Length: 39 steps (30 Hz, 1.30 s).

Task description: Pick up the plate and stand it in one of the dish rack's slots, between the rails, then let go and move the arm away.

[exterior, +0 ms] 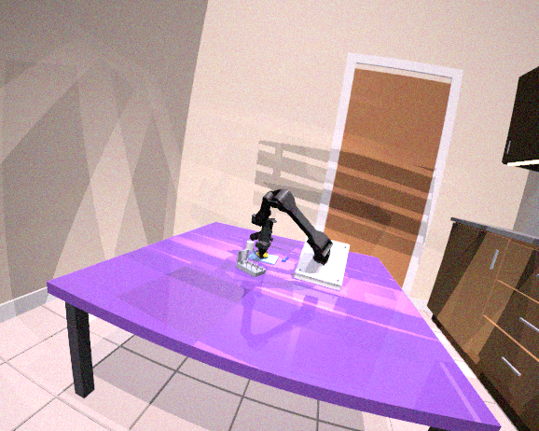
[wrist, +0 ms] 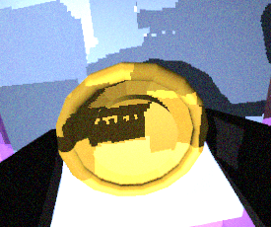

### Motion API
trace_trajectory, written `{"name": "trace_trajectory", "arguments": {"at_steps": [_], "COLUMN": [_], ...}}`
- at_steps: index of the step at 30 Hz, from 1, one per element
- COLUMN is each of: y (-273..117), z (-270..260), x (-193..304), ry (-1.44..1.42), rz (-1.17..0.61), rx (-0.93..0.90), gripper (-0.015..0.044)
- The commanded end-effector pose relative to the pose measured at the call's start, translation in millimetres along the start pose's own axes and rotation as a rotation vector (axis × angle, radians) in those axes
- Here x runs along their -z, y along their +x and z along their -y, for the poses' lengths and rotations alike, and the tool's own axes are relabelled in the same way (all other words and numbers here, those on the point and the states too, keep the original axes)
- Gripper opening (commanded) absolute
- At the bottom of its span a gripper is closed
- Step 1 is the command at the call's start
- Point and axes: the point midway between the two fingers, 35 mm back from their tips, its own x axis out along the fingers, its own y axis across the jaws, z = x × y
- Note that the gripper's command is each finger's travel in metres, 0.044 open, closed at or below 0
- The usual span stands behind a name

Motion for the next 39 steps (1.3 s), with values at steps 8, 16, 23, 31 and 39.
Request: {"name": "trace_trajectory", "arguments": {"at_steps": [8, 16, 23, 31, 39], "y": [-20, -66, -101, -132, -161], "z": [3, 10, 13, 15, 15], "x": [-6, -13, -14, -16, -17], "ry": [0.002, 0.001, 0.006, 0.006, 0.005], "rz": [0.01, 0.019, 0.014, 0.007, 0.002], "rx": [0.006, 0.025, 0.036, 0.025, 0.012], "gripper": [0.014, 0.0, 0.0, 0.0, 0.0]}}
